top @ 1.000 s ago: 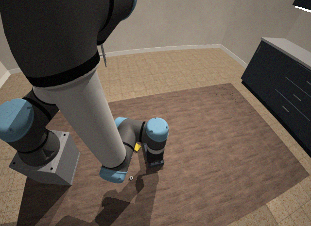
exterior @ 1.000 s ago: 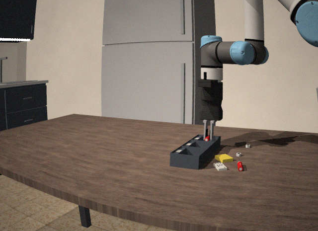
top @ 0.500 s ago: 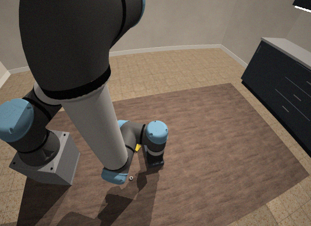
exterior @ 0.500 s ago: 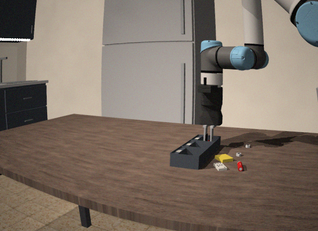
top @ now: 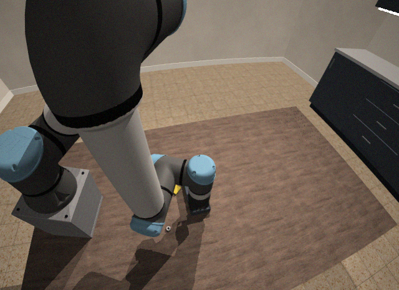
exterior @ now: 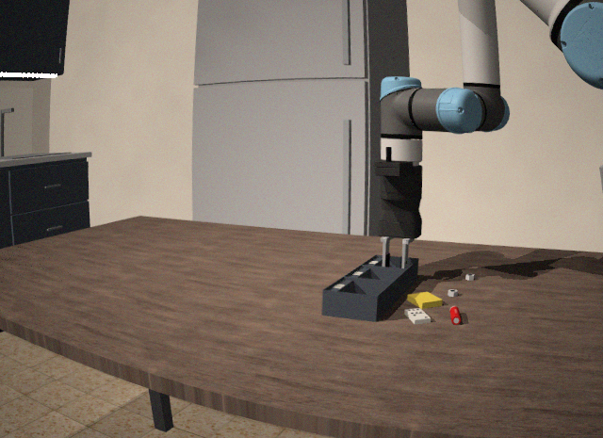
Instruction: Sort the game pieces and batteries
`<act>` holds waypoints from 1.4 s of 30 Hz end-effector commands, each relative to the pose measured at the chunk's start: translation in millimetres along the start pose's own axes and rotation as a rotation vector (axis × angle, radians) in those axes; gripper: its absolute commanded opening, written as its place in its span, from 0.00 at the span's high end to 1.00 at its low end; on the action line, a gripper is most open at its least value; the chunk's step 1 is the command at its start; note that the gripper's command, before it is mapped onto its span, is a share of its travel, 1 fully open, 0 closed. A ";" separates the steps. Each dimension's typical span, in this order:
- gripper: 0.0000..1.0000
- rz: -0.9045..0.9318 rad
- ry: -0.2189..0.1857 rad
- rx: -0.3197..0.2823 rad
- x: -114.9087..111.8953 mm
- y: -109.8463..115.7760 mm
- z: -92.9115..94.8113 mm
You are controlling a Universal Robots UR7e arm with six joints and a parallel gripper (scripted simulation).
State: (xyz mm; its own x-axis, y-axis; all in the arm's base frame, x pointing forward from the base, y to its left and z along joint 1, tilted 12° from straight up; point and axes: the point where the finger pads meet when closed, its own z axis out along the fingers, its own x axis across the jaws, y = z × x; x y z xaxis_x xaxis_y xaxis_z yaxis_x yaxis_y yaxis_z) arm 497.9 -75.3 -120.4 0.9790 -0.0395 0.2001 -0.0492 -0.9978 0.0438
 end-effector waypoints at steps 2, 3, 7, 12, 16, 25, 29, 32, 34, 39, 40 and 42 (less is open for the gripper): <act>0.40 0.000 0.001 -0.001 0.5 0.1 -0.4; 0.40 0.000 0.001 -0.001 0.5 0.1 -0.4; 0.40 0.000 0.001 -0.001 0.5 0.1 -0.4; 0.40 0.000 0.001 -0.001 0.5 0.2 -4.3; 0.40 0.000 0.001 -0.001 0.5 0.2 -7.0; 0.40 0.000 0.001 -0.001 0.5 0.2 -19.0; 0.40 0.000 0.001 -0.001 0.5 0.1 -24.3; 0.40 0.000 0.001 -0.001 0.5 0.1 -27.0; 0.40 0.000 0.001 -0.001 0.5 0.2 -28.3; 0.40 0.000 0.001 -0.001 0.4 0.1 -44.7; 0.40 0.000 0.001 -0.001 0.4 0.1 -44.7; 0.40 0.000 0.001 -0.001 0.4 0.1 -44.7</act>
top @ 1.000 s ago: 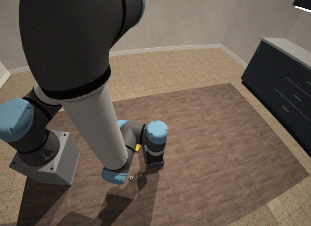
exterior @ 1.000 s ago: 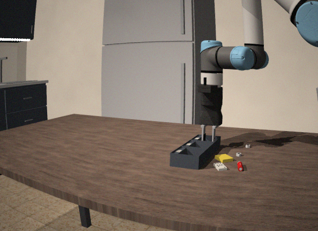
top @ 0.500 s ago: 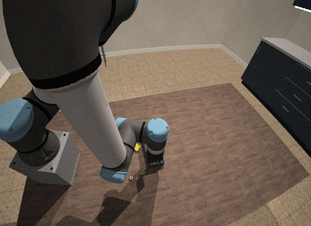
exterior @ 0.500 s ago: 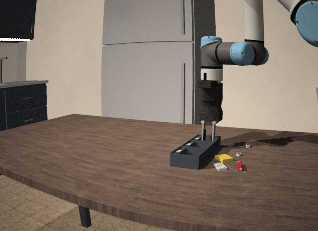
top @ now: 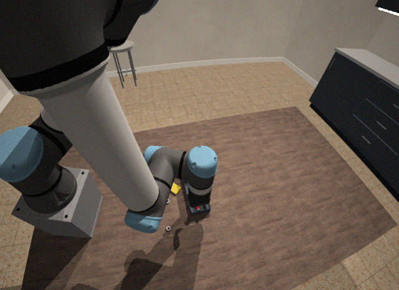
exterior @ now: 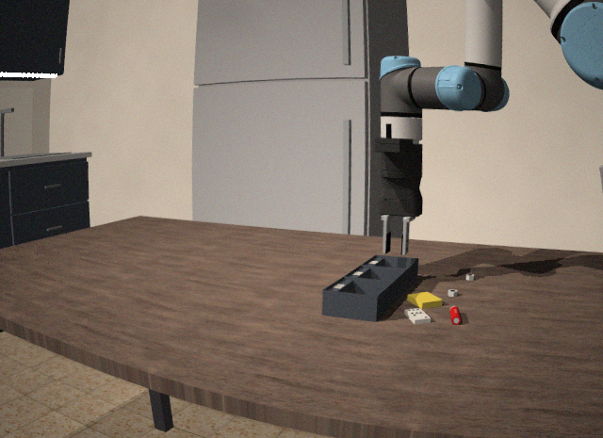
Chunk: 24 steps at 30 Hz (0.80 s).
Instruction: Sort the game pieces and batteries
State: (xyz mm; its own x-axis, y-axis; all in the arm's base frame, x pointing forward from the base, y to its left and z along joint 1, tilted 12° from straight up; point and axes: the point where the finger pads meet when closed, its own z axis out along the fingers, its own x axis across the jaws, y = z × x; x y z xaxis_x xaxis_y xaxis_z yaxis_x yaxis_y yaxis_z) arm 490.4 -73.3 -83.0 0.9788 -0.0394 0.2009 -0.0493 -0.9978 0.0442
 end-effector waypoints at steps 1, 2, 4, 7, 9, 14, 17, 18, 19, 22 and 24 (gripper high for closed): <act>0.40 0.000 0.001 0.000 0.3 0.2 -6.5; 0.40 0.000 0.001 0.000 0.3 0.2 -6.5; 0.40 0.000 0.001 0.000 0.3 0.2 -6.5; 0.40 0.000 0.001 0.000 0.1 0.1 -6.5; 0.40 0.000 0.001 0.000 0.1 0.1 -6.5; 0.40 -0.199 0.001 -0.001 -27.3 -31.2 -9.3; 0.40 -0.247 0.000 0.000 -43.8 -50.0 -11.0; 0.40 -0.247 0.000 0.000 -49.3 -56.2 -11.6; 0.40 -0.247 0.000 0.000 -54.7 -62.5 -12.1; 0.40 -0.247 0.000 0.000 -71.2 -81.3 -13.8; 0.40 -0.247 0.000 0.000 -76.6 -87.6 -14.3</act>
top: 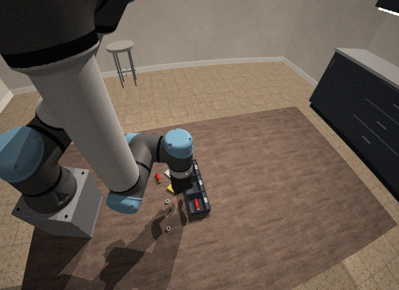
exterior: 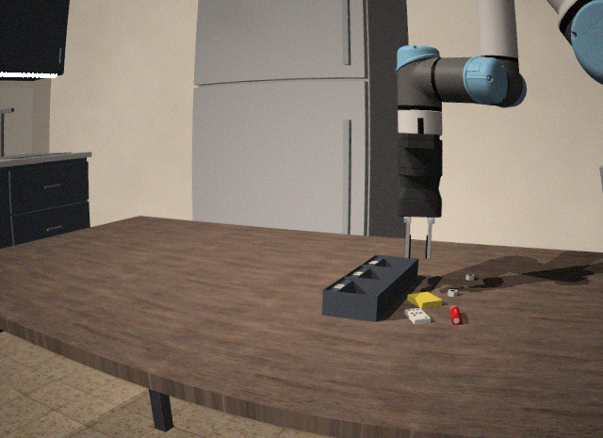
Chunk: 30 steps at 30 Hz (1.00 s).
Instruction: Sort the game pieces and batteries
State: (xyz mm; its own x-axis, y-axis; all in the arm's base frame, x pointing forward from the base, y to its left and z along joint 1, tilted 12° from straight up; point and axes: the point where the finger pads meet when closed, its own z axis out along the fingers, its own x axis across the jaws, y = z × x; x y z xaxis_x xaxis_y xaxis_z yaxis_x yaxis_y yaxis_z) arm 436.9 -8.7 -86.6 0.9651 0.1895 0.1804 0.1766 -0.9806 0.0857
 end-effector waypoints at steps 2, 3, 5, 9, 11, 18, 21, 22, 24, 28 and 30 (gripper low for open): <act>0.40 -0.016 0.005 -0.003 -18.5 -37.1 -4.2; 0.40 -0.016 0.005 -0.003 -22.4 -44.4 -4.7; 0.40 -0.016 0.005 -0.003 -30.2 -59.1 -5.7; 0.40 -0.016 0.005 -0.003 -45.8 -88.5 -7.8; 0.40 -0.016 0.005 -0.003 -53.6 -103.2 -8.8; 0.40 -0.016 0.005 -0.003 -67.9 -131.4 -10.0; 0.40 -0.016 0.005 -0.003 -67.9 -132.9 -10.0; 0.40 -0.016 0.005 -0.003 -67.7 -132.7 -10.0; 0.40 -0.016 0.005 -0.003 -66.9 -131.8 -10.0; 0.40 -0.016 0.005 -0.003 -65.4 -128.6 -10.0; 0.40 -0.016 0.005 -0.003 -64.6 -126.8 -10.0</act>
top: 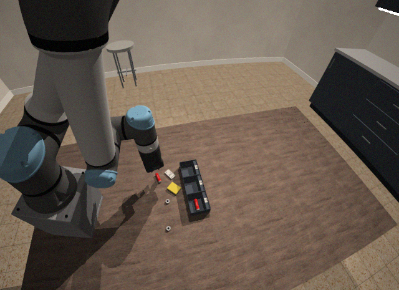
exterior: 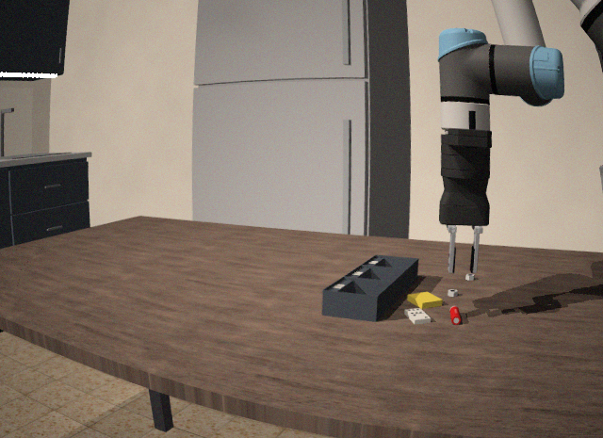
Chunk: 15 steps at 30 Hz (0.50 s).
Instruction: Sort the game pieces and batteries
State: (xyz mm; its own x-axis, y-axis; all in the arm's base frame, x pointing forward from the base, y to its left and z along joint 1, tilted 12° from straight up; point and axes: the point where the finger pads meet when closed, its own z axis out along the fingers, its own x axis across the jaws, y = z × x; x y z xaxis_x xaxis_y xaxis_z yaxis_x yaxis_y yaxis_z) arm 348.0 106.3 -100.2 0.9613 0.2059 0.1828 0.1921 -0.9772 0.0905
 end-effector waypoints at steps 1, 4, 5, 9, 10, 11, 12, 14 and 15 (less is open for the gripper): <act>0.40 0.001 0.002 -0.001 2.1 3.7 -0.3; 0.40 0.001 0.002 -0.001 2.6 5.2 -0.3; 0.40 0.001 0.002 -0.001 2.6 5.2 -0.3; 0.40 0.001 0.002 -0.001 3.1 7.0 -0.3; 0.40 0.001 0.002 -0.001 3.2 7.4 -0.3; 0.40 0.001 0.002 -0.001 3.2 7.7 -0.3; 0.40 0.001 0.002 -0.001 3.3 8.0 -0.3; 0.40 0.001 0.002 -0.001 3.4 8.3 -0.3; 0.40 0.001 0.002 -0.001 3.4 8.4 -0.3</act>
State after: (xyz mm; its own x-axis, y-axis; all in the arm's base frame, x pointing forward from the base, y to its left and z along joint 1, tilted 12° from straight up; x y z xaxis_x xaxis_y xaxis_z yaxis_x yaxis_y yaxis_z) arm 352.0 99.9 -99.0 0.9614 0.2051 0.1835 0.1911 -0.9773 0.0915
